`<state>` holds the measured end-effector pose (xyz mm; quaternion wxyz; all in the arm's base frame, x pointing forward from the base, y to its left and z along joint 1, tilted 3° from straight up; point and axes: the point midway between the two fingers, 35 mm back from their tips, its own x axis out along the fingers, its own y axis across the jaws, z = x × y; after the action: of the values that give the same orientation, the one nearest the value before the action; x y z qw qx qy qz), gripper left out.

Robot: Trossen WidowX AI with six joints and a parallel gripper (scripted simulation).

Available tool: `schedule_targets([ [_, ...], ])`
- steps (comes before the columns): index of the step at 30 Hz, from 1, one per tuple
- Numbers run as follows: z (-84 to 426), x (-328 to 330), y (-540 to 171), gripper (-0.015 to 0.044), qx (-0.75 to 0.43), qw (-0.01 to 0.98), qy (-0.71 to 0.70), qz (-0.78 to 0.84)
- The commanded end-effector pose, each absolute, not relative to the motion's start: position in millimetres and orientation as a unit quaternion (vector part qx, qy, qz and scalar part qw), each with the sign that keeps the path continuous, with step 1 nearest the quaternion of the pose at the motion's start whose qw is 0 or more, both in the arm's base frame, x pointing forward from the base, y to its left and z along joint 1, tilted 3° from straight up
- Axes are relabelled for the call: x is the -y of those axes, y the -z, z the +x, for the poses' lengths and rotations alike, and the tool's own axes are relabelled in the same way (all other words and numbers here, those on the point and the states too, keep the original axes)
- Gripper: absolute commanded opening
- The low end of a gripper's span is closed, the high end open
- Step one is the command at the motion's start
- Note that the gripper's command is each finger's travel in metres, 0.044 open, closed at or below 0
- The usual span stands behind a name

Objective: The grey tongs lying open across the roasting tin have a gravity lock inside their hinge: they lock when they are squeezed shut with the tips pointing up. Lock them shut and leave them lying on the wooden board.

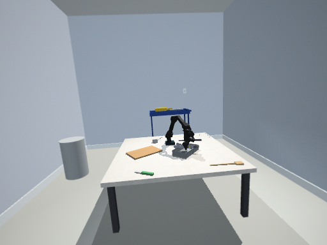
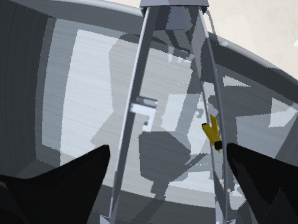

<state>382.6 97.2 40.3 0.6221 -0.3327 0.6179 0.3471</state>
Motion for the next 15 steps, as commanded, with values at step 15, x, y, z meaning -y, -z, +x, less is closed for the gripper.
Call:
schedule_targets([
  [15,380.9,-97.0,-32.0,0.0341,-0.619,0.621,-0.347,-0.333],
])
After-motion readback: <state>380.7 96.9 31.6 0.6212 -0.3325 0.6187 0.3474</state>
